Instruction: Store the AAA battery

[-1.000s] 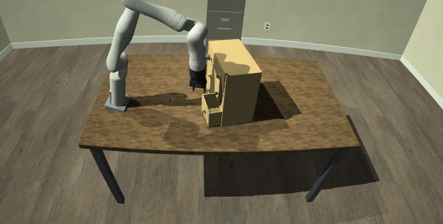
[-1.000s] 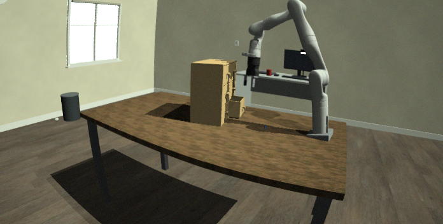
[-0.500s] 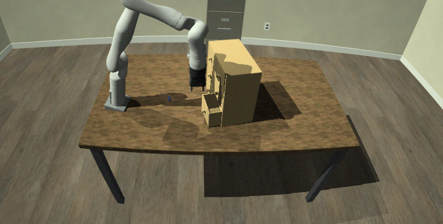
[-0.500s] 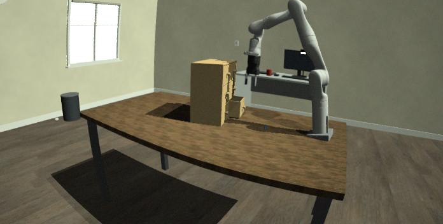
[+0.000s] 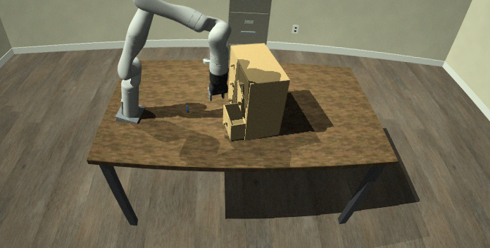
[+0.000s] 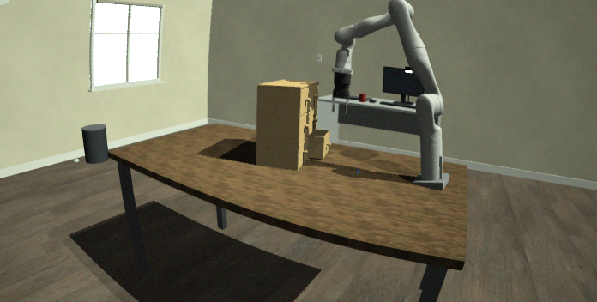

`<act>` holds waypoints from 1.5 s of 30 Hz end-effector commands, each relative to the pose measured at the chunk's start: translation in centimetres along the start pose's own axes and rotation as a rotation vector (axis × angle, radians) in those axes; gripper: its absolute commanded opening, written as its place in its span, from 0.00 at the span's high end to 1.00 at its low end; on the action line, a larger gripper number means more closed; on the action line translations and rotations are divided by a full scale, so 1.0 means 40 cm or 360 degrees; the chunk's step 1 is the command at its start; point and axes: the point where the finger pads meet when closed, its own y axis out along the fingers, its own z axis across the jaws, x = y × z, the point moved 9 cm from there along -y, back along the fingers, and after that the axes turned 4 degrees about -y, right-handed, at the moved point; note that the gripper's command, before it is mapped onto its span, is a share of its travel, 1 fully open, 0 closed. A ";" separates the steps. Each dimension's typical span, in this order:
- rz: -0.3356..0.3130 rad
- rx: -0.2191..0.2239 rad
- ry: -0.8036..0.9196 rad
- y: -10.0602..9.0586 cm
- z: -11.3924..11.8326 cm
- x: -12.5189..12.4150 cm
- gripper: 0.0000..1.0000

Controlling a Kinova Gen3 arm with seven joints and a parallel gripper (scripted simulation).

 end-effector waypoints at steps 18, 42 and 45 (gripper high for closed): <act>-0.0016 -0.0023 -0.0537 -0.032 -0.023 -0.006 0.00; -0.0030 -0.0057 -0.1183 -0.065 -0.051 -0.017 0.00; -0.0032 -0.0061 -0.1263 -0.069 -0.055 -0.018 0.00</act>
